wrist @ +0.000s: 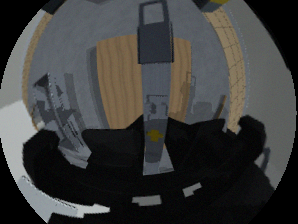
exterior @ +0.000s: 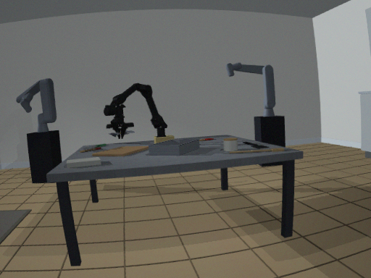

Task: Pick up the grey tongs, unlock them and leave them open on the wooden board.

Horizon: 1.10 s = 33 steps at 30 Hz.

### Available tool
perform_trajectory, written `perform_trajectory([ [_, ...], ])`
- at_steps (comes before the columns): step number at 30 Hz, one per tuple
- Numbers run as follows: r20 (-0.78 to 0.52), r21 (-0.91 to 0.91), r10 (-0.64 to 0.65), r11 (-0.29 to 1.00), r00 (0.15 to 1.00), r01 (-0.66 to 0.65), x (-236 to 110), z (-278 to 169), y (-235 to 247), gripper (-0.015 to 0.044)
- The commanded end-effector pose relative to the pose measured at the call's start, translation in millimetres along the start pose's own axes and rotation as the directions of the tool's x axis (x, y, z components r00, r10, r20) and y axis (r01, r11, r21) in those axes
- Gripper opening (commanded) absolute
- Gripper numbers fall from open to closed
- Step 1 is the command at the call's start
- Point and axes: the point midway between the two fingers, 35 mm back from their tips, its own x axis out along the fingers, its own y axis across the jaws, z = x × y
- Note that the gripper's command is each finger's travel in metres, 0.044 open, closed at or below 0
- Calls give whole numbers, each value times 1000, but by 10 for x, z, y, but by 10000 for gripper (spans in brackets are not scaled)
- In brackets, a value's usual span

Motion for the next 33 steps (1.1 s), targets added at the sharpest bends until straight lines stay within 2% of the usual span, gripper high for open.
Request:
perform_trajectory([
  [1, -8, -5, -3, 1000, 1000, 3, 85, -13, -3, -150],
  [28, -8, -5, -3, 1000, 1000, 3, 445, -45, 7, -150],
  [33, -5, 0, 2, 1000, 1000, -2, 423, -36, 11, -19],
])
